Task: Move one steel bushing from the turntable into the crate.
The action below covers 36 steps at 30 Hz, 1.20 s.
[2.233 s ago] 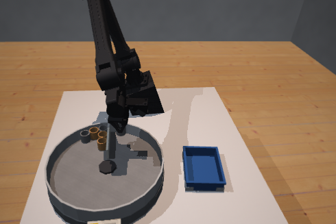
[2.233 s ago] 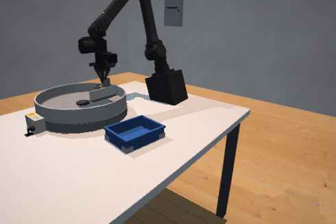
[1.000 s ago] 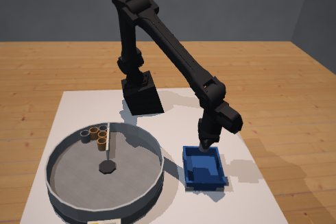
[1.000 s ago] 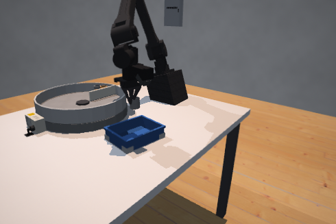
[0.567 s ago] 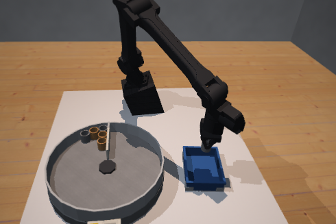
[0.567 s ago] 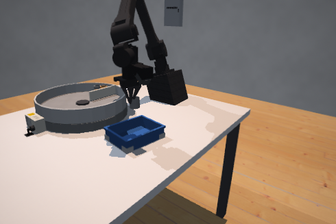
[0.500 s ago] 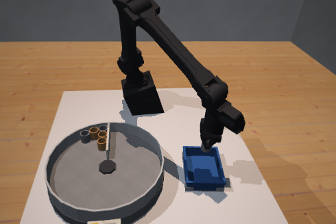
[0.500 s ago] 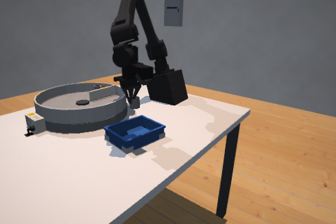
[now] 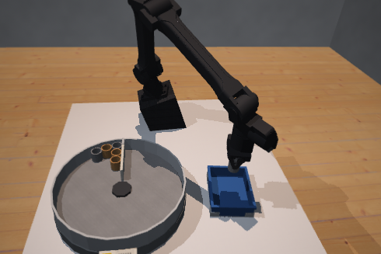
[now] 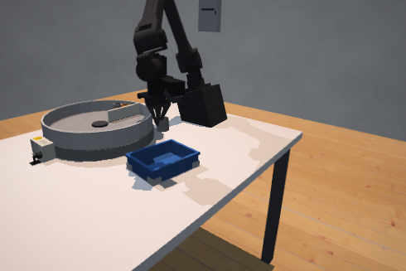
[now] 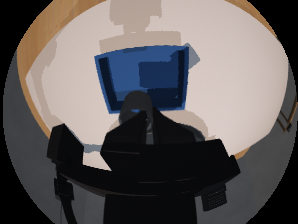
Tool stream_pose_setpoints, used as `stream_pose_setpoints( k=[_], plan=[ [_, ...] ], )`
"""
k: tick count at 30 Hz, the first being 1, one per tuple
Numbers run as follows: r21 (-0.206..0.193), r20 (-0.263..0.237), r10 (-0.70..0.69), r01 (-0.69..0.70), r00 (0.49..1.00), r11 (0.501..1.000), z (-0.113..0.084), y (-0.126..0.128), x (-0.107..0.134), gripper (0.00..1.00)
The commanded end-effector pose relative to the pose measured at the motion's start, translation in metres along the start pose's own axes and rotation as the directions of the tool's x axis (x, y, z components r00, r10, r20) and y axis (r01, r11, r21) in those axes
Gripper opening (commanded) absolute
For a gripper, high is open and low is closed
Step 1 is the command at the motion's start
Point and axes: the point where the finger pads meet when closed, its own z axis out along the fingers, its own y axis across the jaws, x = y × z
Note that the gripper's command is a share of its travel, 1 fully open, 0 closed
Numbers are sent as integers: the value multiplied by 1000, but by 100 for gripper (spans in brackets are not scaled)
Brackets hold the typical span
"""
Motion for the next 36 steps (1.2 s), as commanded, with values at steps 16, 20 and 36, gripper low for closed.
stream_pose_setpoints(
  k=[16,20,36],
  plan=[
    [48,41,8,-10,999,999,-32,-15,-19,0],
    [23,18,-5,5,1000,1000,2,-7,-14,0],
    [69,59,11,-15,998,997,39,-30,-17,0]
  ],
)
